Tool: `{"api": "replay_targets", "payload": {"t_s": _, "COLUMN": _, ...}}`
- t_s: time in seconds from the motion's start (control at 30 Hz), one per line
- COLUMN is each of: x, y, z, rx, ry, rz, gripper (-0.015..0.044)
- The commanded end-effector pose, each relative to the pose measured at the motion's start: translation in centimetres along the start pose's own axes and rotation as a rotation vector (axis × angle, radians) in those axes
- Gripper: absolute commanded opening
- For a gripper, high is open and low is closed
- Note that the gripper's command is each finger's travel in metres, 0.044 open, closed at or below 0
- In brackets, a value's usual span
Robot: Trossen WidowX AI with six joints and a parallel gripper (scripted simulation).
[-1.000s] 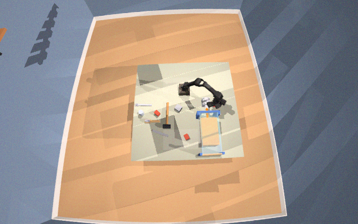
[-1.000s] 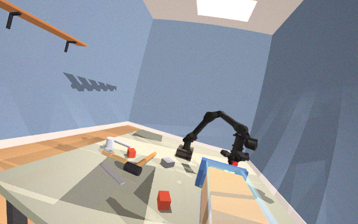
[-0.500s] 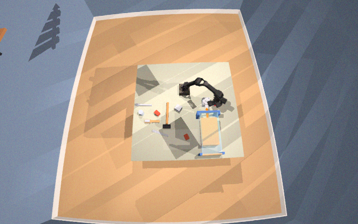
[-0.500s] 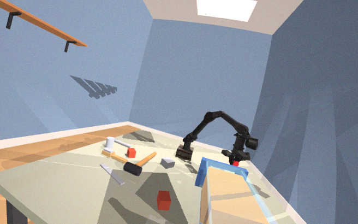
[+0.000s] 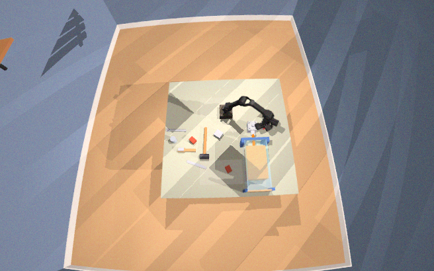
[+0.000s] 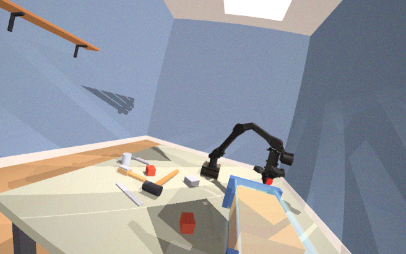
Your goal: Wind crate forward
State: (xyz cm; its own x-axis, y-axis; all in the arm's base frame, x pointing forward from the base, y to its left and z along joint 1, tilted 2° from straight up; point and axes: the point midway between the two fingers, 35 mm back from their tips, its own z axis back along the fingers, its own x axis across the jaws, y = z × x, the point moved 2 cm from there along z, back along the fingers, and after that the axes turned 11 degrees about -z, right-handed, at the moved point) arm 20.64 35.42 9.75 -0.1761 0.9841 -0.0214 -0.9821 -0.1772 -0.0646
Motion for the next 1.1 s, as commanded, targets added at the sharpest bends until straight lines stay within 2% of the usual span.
{"api": "replay_targets", "payload": {"t_s": 0.0, "x": 0.8, "y": 1.9, "z": 0.0, "rx": 0.037, "ry": -0.009, "rz": 0.022, "gripper": 0.0000}}
{"api": "replay_targets", "payload": {"t_s": 1.07, "x": 1.2, "y": 6.1, "z": 0.1, "rx": 0.041, "ry": -0.010, "rz": 0.022, "gripper": 0.0000}}
